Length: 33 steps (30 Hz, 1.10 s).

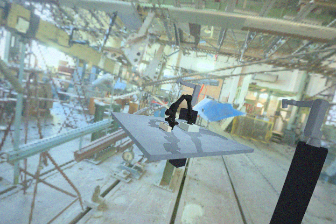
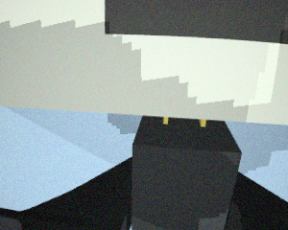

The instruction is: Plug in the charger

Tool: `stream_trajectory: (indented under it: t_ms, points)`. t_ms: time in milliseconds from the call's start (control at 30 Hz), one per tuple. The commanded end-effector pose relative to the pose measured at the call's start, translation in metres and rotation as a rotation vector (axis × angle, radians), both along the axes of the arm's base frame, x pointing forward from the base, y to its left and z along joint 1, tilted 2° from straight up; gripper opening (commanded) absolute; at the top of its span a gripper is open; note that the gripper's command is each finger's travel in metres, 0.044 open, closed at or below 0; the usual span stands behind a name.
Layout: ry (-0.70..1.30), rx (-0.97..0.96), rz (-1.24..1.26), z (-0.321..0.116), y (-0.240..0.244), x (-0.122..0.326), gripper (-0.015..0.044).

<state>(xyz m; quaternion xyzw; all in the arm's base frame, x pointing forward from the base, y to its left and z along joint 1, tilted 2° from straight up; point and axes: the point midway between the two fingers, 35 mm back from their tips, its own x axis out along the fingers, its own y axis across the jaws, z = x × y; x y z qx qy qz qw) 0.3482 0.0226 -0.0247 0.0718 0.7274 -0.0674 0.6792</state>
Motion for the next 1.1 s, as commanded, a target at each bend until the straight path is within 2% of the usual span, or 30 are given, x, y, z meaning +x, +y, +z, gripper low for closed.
stream_trajectory:
  t_ms: [0, 1067]
  points:
    - [-0.005, 0.003, 0.003, 0.0016, 0.0002, 0.0027, 0.0]
    - [-0.005, 0.003, 0.003, 0.0018, -0.0006, 0.0074, 0.0]
